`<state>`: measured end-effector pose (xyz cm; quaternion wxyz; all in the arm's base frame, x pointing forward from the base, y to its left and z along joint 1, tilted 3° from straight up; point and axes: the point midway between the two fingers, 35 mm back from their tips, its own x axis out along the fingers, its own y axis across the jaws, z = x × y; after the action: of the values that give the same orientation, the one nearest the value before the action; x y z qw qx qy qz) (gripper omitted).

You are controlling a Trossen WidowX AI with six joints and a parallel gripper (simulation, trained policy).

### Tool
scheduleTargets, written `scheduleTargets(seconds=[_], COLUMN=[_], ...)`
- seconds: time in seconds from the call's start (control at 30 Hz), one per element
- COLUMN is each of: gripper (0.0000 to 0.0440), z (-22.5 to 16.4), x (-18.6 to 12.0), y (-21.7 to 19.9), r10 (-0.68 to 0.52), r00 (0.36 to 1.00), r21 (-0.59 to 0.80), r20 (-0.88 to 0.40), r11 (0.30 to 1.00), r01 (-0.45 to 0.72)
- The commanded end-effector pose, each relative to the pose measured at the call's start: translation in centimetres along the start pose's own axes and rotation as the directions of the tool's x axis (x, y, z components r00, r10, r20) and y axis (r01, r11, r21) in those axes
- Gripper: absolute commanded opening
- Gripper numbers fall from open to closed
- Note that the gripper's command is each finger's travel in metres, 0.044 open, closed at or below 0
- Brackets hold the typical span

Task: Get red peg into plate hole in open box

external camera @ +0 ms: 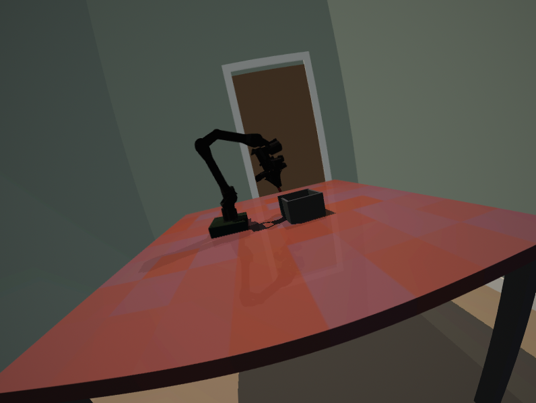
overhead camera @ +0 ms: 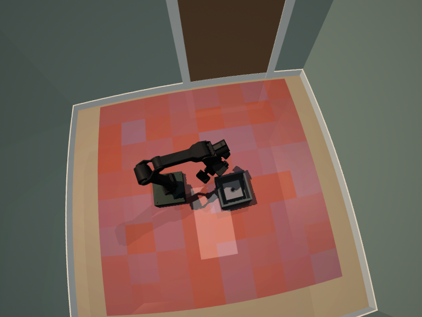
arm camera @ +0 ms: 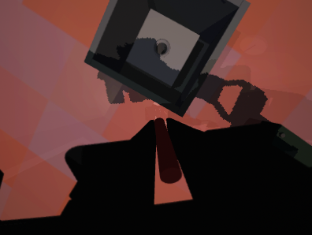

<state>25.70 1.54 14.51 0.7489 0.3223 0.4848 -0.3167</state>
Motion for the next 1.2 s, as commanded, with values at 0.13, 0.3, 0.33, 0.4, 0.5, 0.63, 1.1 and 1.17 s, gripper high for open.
scheduleTargets(seconds=[0.13, 0.3, 0.33, 0.4, 0.5, 0.63, 1.1, 1.17], gripper=[0.0, 0.0, 0.0, 0.0, 0.0, 0.0002, 0.0007, 0.0005], z=[3.0, 4.7, 5.0, 5.7, 6.6, 7.7, 9.5, 9.5], x=[0.8, 1.6, 1.8, 2.1, 2.7, 3.5, 6.9, 7.5], y=[-0.2, -0.5, -0.5, -0.6, -0.7, -0.9, -1.5, -1.6], r10=[-0.017, -0.024, -0.025, -0.027, -0.03, -0.035, -0.06, -0.068], r00=[0.999, 0.999, 0.999, 0.998, 0.998, 0.998, 0.998, 0.998], r21=[0.042, 0.074, 0.081, 0.093, 0.112, 0.133, 0.168, 0.166], r20=[0.031, 0.046, 0.048, 0.052, 0.055, 0.056, 0.007, -0.004], r11=[0.999, 0.997, 0.997, 0.995, 0.993, 0.991, 0.984, 0.984], r01=[0.016, 0.02, 0.021, 0.022, 0.023, 0.027, 0.058, 0.067])
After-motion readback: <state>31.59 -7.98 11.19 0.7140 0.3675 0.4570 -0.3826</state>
